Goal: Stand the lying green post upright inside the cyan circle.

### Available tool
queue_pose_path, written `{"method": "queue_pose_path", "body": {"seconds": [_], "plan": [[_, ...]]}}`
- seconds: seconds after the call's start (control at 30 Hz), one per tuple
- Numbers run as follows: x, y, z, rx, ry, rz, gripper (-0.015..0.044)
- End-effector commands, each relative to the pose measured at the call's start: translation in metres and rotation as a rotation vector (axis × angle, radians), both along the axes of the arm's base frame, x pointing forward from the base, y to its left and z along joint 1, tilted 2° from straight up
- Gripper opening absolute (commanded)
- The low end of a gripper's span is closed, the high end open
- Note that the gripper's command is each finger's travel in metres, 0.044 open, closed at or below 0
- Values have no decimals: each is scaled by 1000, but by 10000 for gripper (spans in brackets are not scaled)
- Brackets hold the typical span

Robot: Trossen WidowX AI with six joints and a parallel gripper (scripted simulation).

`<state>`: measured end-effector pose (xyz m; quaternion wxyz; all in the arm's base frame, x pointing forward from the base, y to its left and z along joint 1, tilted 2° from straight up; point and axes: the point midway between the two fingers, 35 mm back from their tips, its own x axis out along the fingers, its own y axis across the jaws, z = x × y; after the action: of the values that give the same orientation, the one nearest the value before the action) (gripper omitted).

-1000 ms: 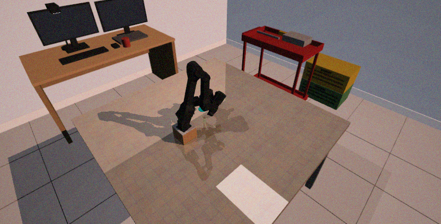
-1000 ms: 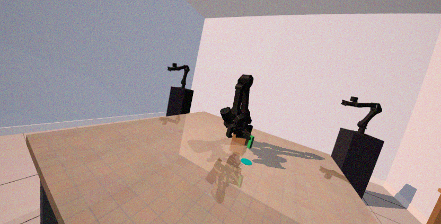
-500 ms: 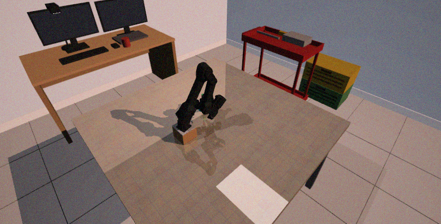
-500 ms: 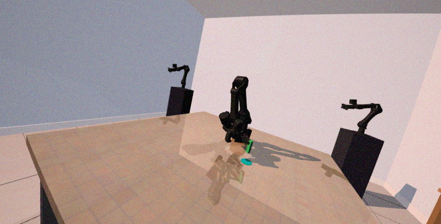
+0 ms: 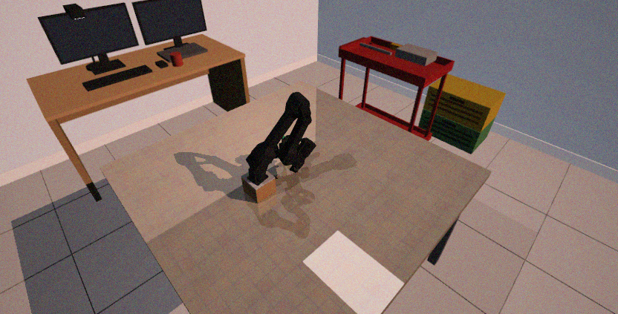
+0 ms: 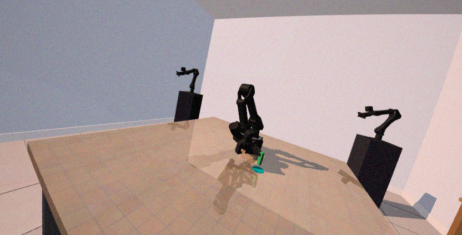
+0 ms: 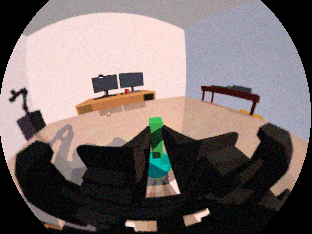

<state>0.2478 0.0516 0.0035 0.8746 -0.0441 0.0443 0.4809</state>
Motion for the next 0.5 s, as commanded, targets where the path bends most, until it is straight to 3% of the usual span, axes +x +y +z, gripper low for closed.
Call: {"method": "queue_pose_path", "body": {"seconds": [0.0, 0.47], "plan": [[-2, 1, -6, 0, -5, 4, 23], [-1, 2, -27, 1, 3, 0, 23]]}}
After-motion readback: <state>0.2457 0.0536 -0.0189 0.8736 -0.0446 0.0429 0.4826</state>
